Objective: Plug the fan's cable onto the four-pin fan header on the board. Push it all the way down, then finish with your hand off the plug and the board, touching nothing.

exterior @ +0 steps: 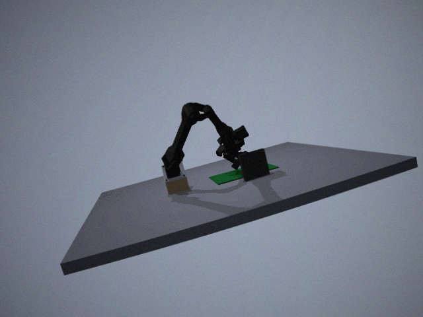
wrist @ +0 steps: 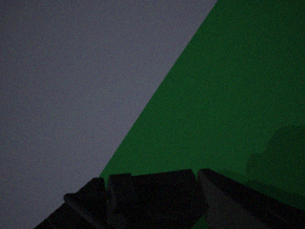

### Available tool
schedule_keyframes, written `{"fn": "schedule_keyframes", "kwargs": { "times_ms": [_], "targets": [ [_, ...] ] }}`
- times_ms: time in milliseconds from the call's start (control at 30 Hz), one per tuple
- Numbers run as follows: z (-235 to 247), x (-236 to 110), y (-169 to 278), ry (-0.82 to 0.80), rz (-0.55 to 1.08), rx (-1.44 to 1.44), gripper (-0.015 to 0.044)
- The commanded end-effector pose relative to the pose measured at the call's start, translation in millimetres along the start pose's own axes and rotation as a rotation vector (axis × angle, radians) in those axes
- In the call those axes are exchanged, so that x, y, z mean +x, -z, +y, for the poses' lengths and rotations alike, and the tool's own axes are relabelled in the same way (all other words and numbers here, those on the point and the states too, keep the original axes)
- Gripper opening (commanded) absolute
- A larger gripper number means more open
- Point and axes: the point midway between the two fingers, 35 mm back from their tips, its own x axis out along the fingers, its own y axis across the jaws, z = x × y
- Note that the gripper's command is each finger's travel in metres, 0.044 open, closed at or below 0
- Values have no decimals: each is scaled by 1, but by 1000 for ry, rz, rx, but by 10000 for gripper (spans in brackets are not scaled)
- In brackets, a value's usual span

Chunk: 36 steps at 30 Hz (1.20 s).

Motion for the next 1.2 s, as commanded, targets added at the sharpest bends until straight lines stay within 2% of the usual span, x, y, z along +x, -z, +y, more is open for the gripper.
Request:
{"fn": "schedule_keyframes", "kwargs": {
  "times_ms": [0,1167],
  "targets": [
    [6,1,0,-22,-47,-18,0],
    [-1,-11,5,4,-368,-96,0]
  ]
}}
